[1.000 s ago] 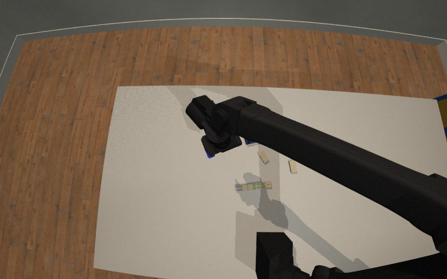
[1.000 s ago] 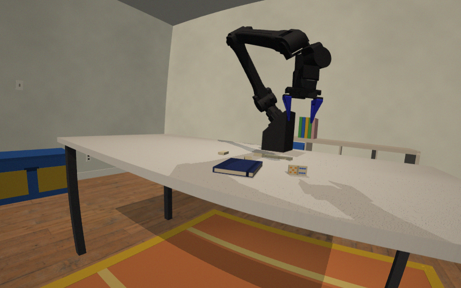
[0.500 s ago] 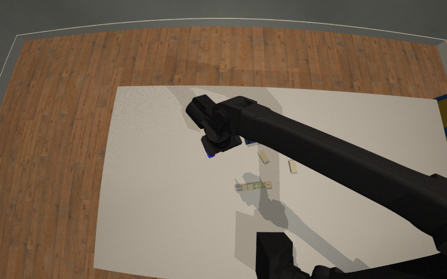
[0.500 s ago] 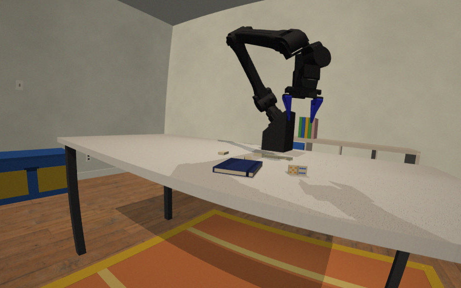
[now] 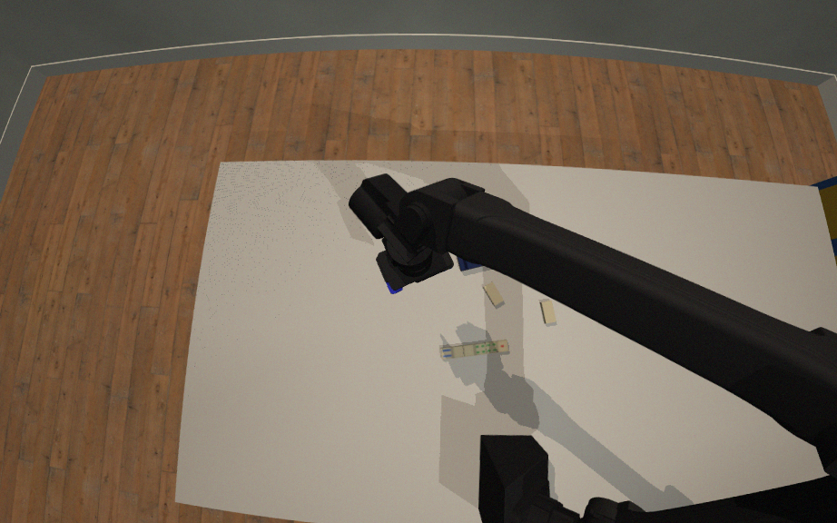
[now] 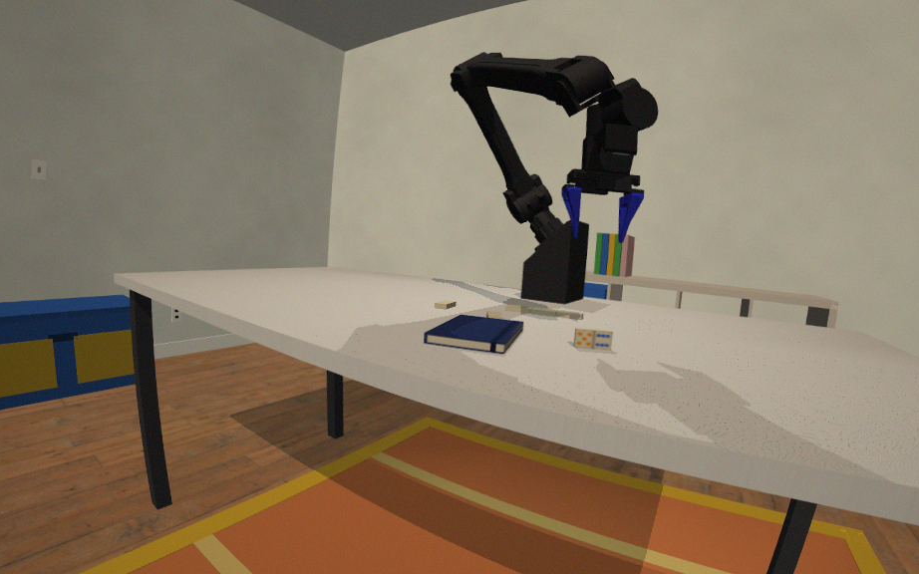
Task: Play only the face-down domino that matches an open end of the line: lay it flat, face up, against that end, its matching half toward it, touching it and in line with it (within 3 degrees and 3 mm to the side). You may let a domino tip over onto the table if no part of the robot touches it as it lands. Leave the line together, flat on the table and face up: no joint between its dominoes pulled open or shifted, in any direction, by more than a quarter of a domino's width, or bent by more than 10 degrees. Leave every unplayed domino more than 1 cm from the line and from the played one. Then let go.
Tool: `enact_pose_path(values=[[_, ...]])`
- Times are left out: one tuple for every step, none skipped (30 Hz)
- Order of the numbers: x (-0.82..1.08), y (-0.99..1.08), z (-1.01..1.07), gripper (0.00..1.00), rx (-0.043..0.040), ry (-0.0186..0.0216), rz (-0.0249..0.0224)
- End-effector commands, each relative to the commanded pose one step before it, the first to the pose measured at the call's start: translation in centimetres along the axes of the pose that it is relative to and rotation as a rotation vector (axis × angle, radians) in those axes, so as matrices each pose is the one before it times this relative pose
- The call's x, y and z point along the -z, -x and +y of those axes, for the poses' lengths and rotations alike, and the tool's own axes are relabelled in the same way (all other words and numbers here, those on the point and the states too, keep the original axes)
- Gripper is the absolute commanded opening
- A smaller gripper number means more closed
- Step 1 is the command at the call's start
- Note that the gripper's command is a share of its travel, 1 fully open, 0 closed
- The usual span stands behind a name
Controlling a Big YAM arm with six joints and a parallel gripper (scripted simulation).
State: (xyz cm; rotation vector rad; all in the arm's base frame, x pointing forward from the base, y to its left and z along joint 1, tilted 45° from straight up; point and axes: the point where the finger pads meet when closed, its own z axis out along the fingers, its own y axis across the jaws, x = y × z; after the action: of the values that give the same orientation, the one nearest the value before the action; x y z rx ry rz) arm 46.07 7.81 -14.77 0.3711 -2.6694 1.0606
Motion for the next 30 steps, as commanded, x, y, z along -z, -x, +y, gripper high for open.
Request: enact_pose_path(values=[[2.437, 3.189, -1.754, 0.73, -0.05167, 0.02501, -0.07480], [0.000, 0.000, 0.000, 0.73, 0.00000, 0.00000, 0.00000], [0.000, 0.000, 0.000, 0.73, 0.00000, 0.00000, 0.00000], [-1.681, -3.135, 1.489, 0.00, 0.04910, -0.02352, 0.06242], [0.000, 0.000, 0.000, 0.00, 0.00000, 0.00000, 0.00000], [0.000, 0.000, 0.000, 0.00, 0.00000, 0.00000, 0.00000], [0.000, 0.000, 0.000, 0.00, 0.00000, 0.00000, 0.00000], [0.000, 0.000, 0.000, 0.00, 0.00000, 0.00000, 0.00000], [0.000, 0.000, 0.000, 0.00, 0.00000, 0.00000, 0.00000], [0.000, 0.000, 0.000, 0.00, 0.00000, 0.00000, 0.00000], [0.000, 0.000, 0.000, 0.00, 0.00000, 0.00000, 0.00000], [0.000, 0.000, 0.000, 0.00, 0.00000, 0.00000, 0.00000], [0.000, 0.000, 0.000, 0.00, 0.00000, 0.00000, 0.00000], [0.000, 0.000, 0.000, 0.00, 0.00000, 0.00000, 0.00000], [0.000, 0.000, 0.000, 0.00, 0.00000, 0.00000, 0.00000], [0.000, 0.000, 0.000, 0.00, 0.00000, 0.00000, 0.00000], [0.000, 0.000, 0.000, 0.00, 0.00000, 0.00000, 0.00000], [0.000, 0.000, 0.000, 0.00, 0.00000, 0.00000, 0.00000], [0.000, 0.000, 0.000, 0.00, 0.00000, 0.00000, 0.00000], [0.000, 0.000, 0.000, 0.00, 0.00000, 0.00000, 0.00000], [0.116, 0.040, -0.078, 0.00, -0.00036, 0.00069, -0.00242], [0.000, 0.000, 0.000, 0.00, 0.00000, 0.00000, 0.00000], [0.000, 0.000, 0.000, 0.00, 0.00000, 0.00000, 0.00000], [0.000, 0.000, 0.000, 0.00, 0.00000, 0.00000, 0.00000], [0.000, 0.000, 0.000, 0.00, 0.00000, 0.00000, 0.00000], [0.000, 0.000, 0.000, 0.00, 0.00000, 0.00000, 0.00000], [0.000, 0.000, 0.000, 0.00, 0.00000, 0.00000, 0.00000], [0.000, 0.000, 0.000, 0.00, 0.00000, 0.00000, 0.00000], [0.000, 0.000, 0.000, 0.00, 0.00000, 0.00000, 0.00000], [0.000, 0.000, 0.000, 0.00, 0.00000, 0.00000, 0.00000]])
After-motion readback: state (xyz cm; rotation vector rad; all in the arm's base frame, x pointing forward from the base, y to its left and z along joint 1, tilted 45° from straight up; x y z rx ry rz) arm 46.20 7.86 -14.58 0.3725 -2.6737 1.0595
